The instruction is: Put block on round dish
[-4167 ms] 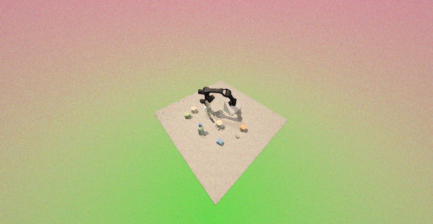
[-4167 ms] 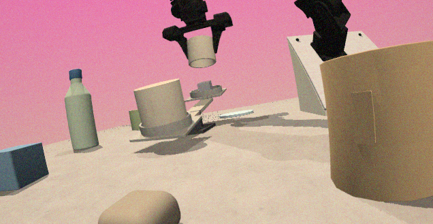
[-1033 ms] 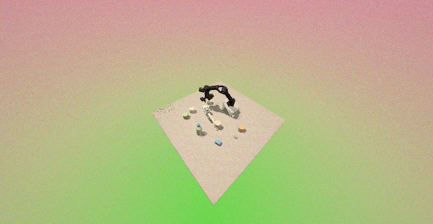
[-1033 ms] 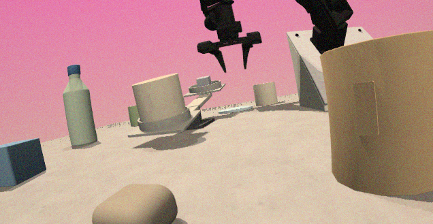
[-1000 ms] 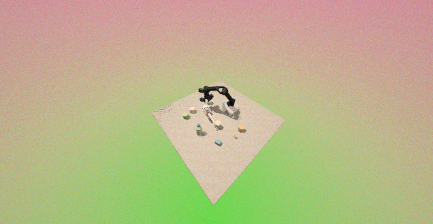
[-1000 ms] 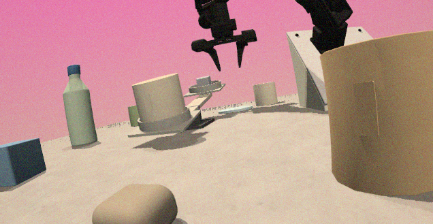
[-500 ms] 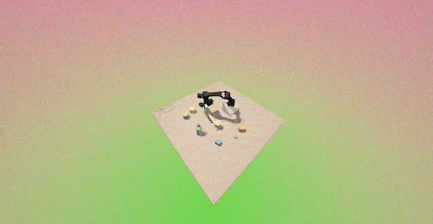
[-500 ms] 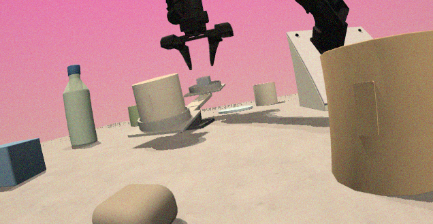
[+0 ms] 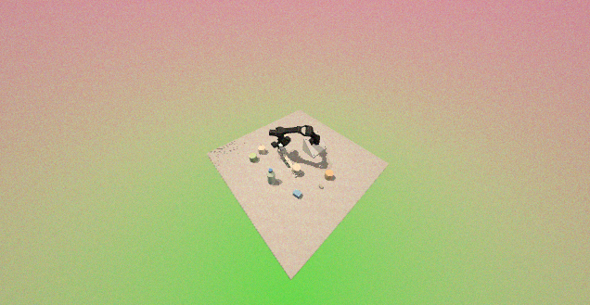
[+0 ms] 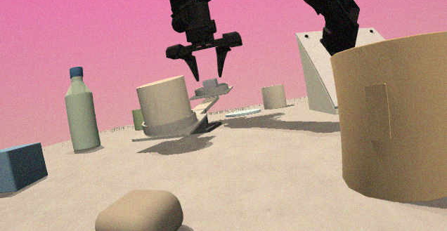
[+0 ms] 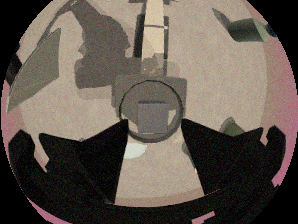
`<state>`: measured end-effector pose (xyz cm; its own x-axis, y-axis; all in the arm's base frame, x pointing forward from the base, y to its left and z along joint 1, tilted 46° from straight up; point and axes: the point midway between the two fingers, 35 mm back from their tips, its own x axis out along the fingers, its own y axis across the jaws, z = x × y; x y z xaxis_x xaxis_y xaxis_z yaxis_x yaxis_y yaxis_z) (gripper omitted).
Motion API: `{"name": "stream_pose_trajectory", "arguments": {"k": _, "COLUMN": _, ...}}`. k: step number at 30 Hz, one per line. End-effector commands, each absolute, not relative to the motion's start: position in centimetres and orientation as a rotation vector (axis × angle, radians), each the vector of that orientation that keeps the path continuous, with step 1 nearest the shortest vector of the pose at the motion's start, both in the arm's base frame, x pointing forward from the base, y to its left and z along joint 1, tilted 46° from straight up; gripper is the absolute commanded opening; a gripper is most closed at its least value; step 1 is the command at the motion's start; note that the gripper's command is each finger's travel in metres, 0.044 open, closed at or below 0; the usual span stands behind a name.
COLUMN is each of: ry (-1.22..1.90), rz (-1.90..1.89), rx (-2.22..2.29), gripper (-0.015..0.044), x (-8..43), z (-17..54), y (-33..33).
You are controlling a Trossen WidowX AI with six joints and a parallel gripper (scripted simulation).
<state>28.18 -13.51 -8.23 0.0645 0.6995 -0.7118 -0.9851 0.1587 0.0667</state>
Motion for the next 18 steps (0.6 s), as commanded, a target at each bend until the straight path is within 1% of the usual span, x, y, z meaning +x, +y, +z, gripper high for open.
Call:
{"name": "stream_pose_trajectory", "arguments": {"k": 1, "ry": 0.702, "rz": 1.358, "rx": -0.494, "gripper": 0.0260, "x": 28.0, "z": -8.7, "y": -12.9}}
{"name": "stream_pose_trajectory", "arguments": {"k": 12, "ry": 0.701, "rz": 1.358, "rx": -0.493, "gripper": 0.0260, "x": 28.1, "z": -9.8, "y": -11.8}}
{"name": "stream_pose_trajectory", "arguments": {"k": 16, "ry": 0.701, "rz": 1.358, "rx": -0.493, "gripper": 0.0155, "x": 28.1, "z": -9.8, "y": -11.8}}
{"name": "stream_pose_trajectory", "arguments": {"k": 18, "ry": 0.701, "rz": 1.358, "rx": -0.493, "gripper": 0.0142, "x": 28.1, "z": -9.8, "y": -11.8}}
